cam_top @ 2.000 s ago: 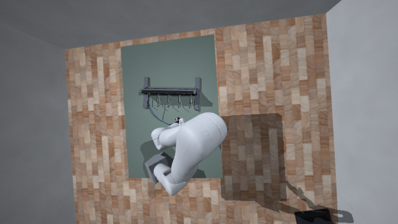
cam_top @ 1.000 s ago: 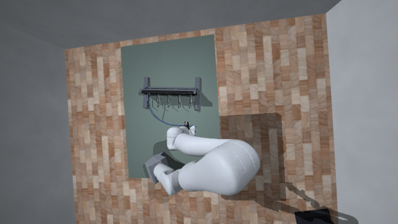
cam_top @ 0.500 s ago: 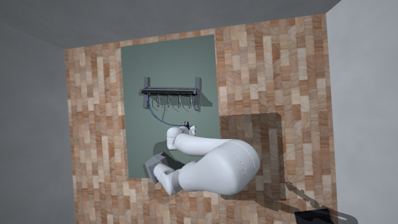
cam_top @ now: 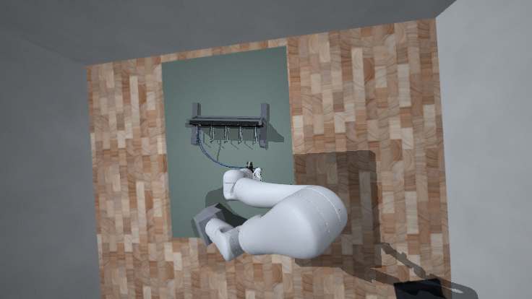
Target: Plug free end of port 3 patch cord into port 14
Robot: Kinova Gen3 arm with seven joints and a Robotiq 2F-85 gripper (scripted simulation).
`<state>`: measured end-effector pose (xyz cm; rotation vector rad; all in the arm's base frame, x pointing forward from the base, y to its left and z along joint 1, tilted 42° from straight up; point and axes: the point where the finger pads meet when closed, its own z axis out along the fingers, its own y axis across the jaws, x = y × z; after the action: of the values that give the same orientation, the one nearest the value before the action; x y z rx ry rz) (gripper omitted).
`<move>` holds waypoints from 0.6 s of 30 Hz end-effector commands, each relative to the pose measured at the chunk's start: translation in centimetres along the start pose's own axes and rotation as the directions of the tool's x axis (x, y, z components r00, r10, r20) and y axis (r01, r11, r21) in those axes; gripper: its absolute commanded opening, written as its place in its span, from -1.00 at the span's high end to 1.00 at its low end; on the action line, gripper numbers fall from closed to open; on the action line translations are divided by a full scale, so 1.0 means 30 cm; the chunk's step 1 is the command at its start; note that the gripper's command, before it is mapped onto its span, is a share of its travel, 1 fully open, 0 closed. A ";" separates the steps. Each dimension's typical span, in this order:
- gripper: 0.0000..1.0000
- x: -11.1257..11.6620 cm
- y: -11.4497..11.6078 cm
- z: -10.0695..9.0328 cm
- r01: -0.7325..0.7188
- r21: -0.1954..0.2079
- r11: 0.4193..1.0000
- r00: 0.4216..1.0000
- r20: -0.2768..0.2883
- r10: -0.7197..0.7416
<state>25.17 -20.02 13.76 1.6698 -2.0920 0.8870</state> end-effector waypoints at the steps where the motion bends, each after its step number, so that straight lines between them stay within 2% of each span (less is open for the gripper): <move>1: 1.00 0.007 0.001 0.016 0.001 -0.003 1.000 1.000 -0.007 -0.001; 5: 1.00 0.016 -0.002 0.037 0.004 -0.003 1.000 1.000 -0.015 -0.004; 11: 1.00 0.039 -0.010 0.138 0.011 0.000 1.000 0.999 -0.030 -0.011; 18: 1.00 0.032 -0.003 0.245 0.009 0.003 1.000 1.000 -0.010 -0.009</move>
<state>27.17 -24.39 10.26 1.6954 -2.0766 0.9303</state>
